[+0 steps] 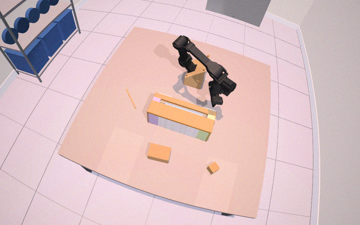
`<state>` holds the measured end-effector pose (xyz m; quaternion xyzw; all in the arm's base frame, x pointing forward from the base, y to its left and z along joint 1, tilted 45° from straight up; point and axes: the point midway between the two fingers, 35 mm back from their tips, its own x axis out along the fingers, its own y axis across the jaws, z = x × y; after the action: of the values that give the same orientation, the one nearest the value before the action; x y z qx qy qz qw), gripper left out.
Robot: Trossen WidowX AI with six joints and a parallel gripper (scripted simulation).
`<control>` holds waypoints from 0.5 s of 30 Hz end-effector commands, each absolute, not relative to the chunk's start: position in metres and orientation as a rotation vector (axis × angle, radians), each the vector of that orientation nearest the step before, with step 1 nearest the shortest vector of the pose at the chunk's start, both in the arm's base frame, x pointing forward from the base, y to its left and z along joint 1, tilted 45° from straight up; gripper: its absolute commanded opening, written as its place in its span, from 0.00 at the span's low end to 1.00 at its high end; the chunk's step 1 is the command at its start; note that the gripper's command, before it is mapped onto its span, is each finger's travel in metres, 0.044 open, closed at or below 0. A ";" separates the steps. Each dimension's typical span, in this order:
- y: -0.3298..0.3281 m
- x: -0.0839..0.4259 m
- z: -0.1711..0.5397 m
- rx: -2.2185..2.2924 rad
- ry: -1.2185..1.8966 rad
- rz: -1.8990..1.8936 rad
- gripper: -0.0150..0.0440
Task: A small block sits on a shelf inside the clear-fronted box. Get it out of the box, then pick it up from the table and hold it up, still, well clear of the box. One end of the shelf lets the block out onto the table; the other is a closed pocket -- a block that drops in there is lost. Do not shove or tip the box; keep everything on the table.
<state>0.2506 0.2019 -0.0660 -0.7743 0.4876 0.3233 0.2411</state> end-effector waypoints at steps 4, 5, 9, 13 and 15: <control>0.213 0.243 -0.071 -3.013 0.919 1.751 0.74; 0.213 0.242 -0.071 -3.053 0.884 1.806 0.74; 0.214 0.241 -0.071 -3.150 0.781 1.960 0.74; 0.214 0.241 -0.071 -3.150 0.781 1.960 0.74; 0.214 0.241 -0.071 -3.150 0.781 1.960 0.74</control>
<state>0.2442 0.2106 -0.0695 -0.8240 0.2930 0.4638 -0.1414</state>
